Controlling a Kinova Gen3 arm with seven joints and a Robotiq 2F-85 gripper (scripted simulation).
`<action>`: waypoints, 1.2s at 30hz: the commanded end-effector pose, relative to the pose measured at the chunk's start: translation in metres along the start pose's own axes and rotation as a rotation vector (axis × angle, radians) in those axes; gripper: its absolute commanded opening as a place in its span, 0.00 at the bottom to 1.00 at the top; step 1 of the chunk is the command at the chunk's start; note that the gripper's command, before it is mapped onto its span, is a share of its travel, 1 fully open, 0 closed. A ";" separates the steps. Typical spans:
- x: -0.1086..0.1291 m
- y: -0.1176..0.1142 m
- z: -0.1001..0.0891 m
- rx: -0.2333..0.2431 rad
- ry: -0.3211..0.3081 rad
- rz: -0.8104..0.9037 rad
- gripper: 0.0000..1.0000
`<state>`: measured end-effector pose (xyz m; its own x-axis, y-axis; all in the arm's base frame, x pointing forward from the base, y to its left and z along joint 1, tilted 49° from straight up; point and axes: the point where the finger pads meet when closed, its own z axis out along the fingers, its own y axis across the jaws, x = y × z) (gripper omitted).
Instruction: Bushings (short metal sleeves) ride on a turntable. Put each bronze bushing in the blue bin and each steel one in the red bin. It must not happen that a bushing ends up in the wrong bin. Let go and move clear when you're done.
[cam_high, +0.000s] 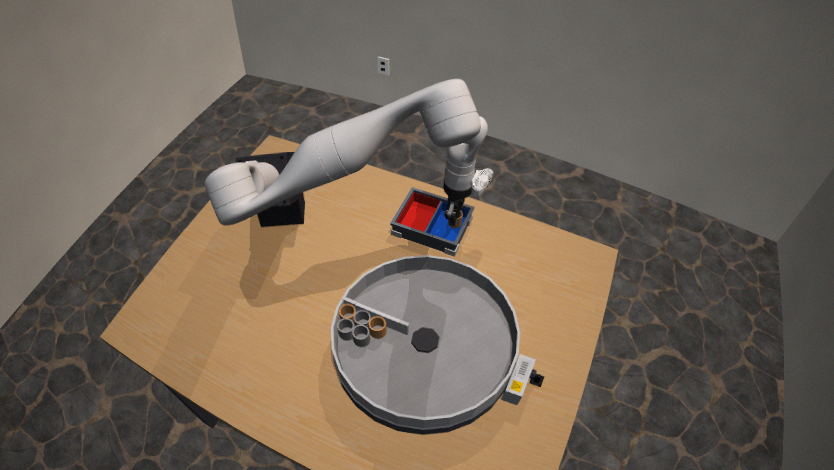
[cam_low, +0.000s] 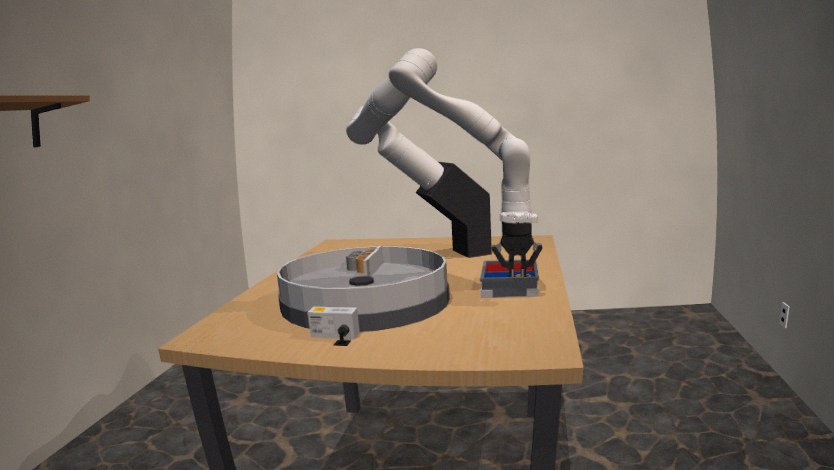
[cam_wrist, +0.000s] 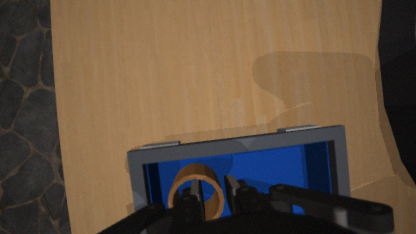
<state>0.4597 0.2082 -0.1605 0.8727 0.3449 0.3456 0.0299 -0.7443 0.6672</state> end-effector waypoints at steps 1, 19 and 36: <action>0.001 -0.001 -0.001 0.002 0.001 0.000 0.19; 0.001 -0.001 -0.001 0.002 0.001 0.000 0.19; -0.001 -0.001 -0.004 0.002 0.006 -0.002 0.19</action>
<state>0.4582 0.2096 -0.1605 0.8714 0.3495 0.3443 0.0340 -0.7432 0.6683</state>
